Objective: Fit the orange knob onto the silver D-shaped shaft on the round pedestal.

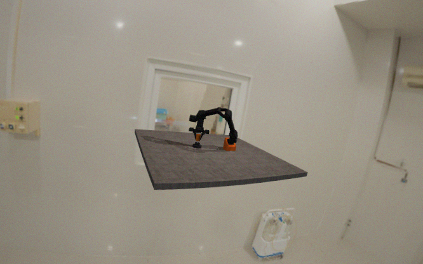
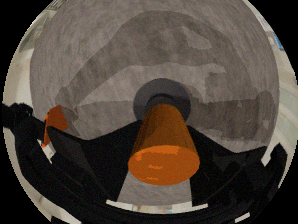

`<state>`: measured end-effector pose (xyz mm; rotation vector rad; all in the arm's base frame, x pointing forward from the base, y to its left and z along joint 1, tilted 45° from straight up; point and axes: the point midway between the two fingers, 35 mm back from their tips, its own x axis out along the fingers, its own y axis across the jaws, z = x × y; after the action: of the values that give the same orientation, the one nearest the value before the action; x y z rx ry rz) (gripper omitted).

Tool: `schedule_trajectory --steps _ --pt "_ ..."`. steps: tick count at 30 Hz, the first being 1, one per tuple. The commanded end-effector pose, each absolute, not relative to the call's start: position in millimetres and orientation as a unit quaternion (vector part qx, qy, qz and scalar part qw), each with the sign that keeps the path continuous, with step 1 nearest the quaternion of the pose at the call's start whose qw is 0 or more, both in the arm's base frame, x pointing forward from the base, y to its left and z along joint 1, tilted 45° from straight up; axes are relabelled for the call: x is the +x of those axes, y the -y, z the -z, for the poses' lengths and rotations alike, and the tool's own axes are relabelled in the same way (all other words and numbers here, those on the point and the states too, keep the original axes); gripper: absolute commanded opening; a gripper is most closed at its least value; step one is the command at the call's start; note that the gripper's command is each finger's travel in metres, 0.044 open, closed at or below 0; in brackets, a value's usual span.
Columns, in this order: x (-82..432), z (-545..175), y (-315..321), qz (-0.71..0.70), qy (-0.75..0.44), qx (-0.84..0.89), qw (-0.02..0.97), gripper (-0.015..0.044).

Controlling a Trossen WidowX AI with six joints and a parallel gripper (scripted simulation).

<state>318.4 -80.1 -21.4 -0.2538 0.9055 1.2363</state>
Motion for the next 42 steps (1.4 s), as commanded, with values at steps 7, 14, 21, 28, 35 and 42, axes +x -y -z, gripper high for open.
schedule_trajectory --steps 7,14,21,28,35,42 --pt "319.8 19.8 82.2 -0.556 -0.406 -0.120 0.715 0.0000" --pt "318.0 21.4 80.0 -0.556 -0.406 -0.120 0.715 0.0000" --pt "316.8 19.8 79.1 -0.556 -0.406 -0.120 0.715 0.0000" --pt "318.7 19.7 80.0 -0.556 -0.406 -0.120 0.715 0.0000" --pt "319.4 22.2 77.8 -0.556 -0.406 -0.120 0.715 0.0000" --pt "318.0 20.1 79.6 -0.556 -0.406 -0.120 0.715 0.0000"
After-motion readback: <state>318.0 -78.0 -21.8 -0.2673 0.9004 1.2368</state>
